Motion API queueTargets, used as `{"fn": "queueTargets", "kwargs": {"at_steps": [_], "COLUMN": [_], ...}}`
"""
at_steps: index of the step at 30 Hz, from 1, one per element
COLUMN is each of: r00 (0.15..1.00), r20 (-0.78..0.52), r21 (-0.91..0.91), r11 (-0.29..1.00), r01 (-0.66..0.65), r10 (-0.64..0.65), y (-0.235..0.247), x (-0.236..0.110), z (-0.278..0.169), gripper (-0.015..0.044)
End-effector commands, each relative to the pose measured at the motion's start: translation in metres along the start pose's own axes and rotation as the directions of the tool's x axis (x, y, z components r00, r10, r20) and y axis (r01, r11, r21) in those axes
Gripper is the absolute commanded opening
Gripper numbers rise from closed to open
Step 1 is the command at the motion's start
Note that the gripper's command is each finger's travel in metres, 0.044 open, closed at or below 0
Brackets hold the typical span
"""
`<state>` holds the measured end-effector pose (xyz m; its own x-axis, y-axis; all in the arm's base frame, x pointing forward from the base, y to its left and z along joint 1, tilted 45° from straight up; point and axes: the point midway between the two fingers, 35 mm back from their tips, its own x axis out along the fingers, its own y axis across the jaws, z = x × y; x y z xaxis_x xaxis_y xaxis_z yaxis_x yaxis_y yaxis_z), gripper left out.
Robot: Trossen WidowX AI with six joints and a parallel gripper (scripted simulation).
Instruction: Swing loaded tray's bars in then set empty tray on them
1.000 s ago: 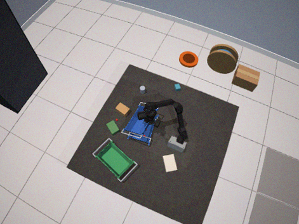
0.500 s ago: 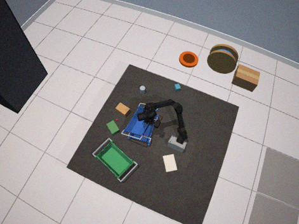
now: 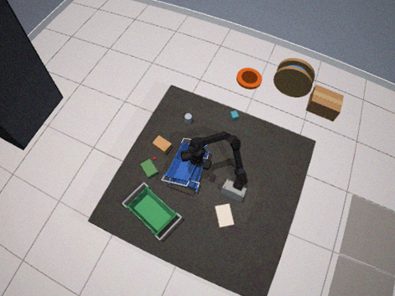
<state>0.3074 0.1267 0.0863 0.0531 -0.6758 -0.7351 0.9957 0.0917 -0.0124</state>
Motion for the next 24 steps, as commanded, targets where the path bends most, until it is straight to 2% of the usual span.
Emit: {"fn": "queueTargets", "kwargs": {"at_steps": [1, 24], "r00": [1.0, 1.0], "r20": [0.002, 0.029], "r21": [-0.027, -0.113], "r11": [0.999, 0.994], "r01": [-0.027, 0.005], "r10": [0.027, -0.001], "y": [0.002, -0.007], "x": [-0.001, 0.023], "z": [-0.001, 0.004], "gripper": [0.0, 0.0]}}
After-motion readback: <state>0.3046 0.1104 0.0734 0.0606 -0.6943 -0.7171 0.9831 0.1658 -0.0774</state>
